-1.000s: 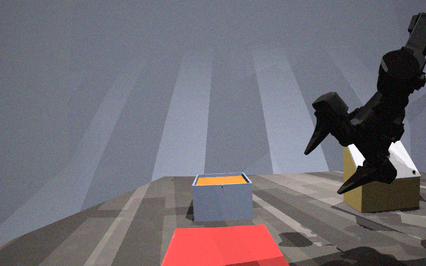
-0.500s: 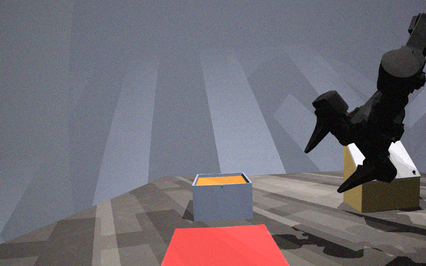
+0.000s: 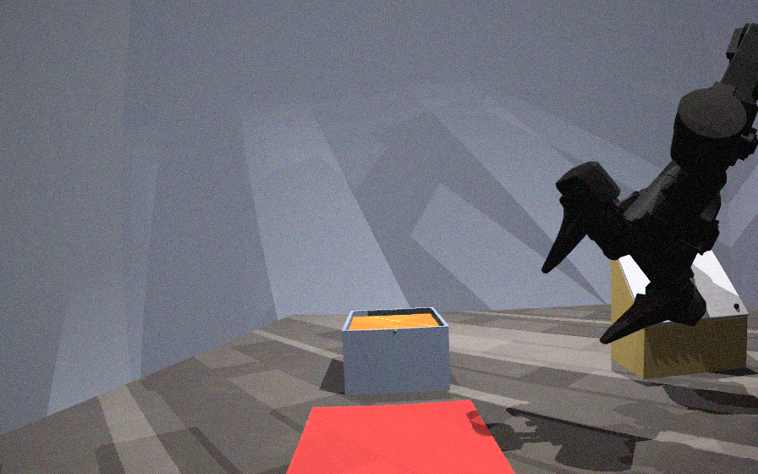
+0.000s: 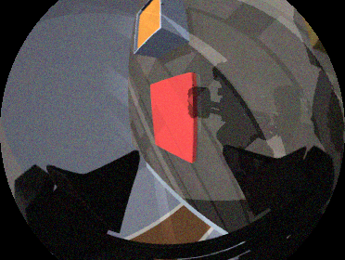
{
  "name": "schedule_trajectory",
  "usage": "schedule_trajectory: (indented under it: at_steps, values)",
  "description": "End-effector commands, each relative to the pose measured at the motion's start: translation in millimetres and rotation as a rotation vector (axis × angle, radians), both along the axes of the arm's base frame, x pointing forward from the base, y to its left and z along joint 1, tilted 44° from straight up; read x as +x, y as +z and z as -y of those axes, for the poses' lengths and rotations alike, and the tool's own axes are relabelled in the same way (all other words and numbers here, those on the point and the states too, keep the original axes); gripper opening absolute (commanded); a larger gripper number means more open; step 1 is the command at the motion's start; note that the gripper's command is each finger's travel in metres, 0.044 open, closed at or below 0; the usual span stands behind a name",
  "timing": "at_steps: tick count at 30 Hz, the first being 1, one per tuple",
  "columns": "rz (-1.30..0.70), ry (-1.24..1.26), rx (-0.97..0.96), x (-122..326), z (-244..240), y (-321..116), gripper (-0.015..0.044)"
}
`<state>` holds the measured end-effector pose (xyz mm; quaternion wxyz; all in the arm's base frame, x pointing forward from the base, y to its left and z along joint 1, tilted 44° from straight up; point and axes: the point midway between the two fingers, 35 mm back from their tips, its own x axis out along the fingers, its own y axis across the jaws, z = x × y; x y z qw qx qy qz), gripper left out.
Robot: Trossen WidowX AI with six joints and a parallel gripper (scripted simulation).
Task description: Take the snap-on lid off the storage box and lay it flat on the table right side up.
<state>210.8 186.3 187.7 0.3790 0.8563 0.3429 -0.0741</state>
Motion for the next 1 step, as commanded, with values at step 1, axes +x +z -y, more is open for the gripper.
schedule_trajectory:
  at_steps: [1]
  values:
    - [0.002,0.004,-0.001,-0.2,-0.5,0.0,0.044]
